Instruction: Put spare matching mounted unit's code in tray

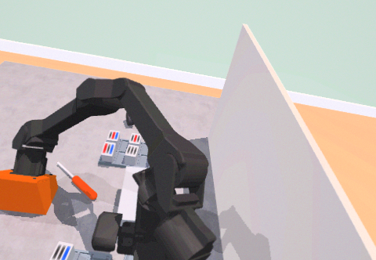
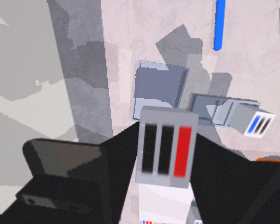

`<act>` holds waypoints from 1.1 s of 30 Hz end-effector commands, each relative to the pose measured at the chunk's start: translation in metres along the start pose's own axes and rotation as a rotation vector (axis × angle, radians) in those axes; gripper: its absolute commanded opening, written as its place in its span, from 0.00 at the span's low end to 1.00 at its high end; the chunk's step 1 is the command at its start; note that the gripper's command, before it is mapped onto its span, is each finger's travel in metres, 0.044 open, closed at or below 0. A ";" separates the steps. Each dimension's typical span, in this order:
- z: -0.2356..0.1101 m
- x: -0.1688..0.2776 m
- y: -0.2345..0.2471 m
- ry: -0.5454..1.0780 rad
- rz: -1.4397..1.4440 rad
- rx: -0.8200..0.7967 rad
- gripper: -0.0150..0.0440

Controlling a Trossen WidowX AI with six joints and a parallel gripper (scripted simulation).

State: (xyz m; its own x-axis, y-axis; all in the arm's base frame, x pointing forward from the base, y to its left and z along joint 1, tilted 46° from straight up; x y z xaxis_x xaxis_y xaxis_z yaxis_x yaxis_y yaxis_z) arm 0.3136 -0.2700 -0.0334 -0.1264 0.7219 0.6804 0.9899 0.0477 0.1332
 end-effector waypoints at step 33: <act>0.030 -0.002 0.002 0.007 0.003 0.001 0.25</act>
State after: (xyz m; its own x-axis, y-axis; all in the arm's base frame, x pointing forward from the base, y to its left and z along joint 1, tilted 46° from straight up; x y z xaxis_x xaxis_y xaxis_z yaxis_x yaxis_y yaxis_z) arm 0.3182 -0.2538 -0.0526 -0.1310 0.7214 0.6800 0.9894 0.0518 0.1357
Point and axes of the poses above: the point midway between the two fingers, 35 mm back from their tips, its own z axis out along the fingers, its own y axis across the jaws, x = y × z, the point moved 5 cm from there along -z, back along the fingers, and after that the axes turned 10 degrees about -z, right-handed, at the moved point
